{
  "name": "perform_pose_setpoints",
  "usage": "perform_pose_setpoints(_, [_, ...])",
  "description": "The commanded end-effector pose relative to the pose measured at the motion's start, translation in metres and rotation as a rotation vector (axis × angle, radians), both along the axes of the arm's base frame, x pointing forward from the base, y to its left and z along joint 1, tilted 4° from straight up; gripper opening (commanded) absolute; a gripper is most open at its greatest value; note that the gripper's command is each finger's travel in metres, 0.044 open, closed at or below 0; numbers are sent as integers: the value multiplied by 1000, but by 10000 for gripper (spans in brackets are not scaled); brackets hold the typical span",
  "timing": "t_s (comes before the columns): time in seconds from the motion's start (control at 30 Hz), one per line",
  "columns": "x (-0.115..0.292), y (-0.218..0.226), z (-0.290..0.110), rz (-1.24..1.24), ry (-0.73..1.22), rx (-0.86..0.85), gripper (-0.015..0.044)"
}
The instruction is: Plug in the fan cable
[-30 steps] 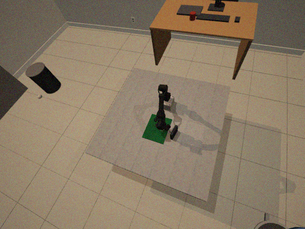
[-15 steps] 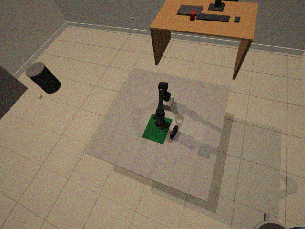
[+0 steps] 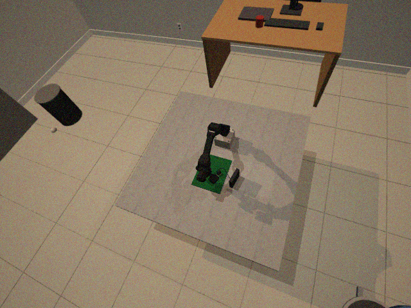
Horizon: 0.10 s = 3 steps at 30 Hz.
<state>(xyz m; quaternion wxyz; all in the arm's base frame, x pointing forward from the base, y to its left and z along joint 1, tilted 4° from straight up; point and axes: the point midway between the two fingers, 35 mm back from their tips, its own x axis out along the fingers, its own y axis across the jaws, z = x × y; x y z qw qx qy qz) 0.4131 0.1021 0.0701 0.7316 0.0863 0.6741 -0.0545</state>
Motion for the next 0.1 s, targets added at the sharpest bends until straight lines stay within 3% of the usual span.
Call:
perform_pose_setpoints(0.0, [7, 1, 1, 12, -3, 6, 260])
perform_pose_setpoints(0.07, [7, 1, 1, 12, -3, 6, 260])
